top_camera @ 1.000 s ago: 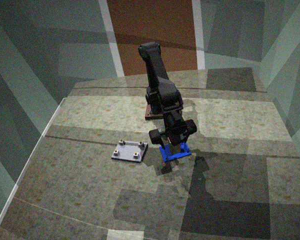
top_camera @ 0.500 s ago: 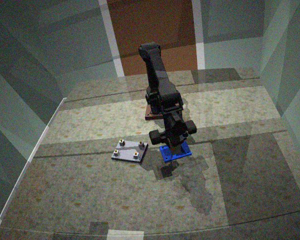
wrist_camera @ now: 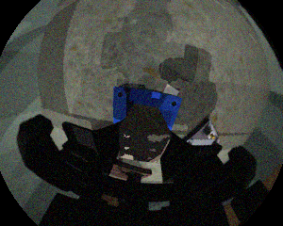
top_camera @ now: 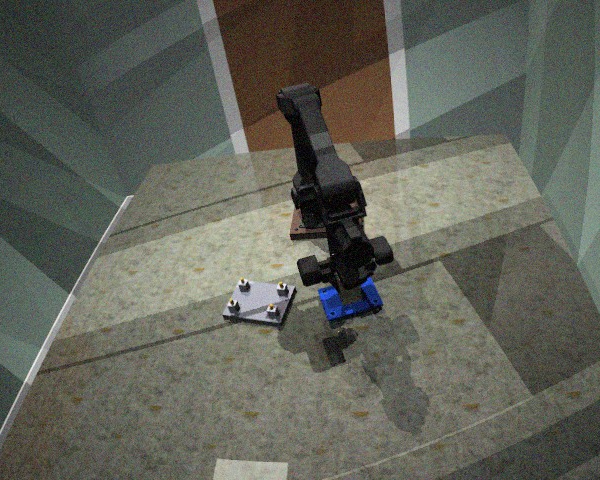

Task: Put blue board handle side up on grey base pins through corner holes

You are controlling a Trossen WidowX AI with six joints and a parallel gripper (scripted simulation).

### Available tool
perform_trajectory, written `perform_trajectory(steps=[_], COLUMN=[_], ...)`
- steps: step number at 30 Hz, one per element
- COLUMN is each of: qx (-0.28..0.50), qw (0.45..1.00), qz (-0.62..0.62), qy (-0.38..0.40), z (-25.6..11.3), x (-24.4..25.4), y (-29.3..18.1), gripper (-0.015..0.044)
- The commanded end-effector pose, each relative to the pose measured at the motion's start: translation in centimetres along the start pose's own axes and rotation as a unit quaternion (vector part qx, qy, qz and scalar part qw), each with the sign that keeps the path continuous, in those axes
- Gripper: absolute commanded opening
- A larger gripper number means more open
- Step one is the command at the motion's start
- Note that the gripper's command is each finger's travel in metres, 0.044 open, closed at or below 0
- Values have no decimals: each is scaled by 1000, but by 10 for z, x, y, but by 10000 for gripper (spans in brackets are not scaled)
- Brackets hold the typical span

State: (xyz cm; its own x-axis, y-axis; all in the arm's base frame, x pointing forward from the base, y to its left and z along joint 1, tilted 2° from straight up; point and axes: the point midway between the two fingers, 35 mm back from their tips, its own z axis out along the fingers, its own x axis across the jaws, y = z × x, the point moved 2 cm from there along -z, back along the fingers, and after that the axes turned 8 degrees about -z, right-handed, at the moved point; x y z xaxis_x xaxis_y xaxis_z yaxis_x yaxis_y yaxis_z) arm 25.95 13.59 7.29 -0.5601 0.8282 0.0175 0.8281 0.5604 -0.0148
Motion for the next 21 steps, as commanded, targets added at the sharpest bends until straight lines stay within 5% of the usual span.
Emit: perform_trajectory(steps=[1, 21], qx=[-7, -7], qw=[1000, 1000], qz=[2, 2], qy=[-4, -4], z=[-12, -63], x=[-1, 0], y=[3, 2], gripper=[0, 0])
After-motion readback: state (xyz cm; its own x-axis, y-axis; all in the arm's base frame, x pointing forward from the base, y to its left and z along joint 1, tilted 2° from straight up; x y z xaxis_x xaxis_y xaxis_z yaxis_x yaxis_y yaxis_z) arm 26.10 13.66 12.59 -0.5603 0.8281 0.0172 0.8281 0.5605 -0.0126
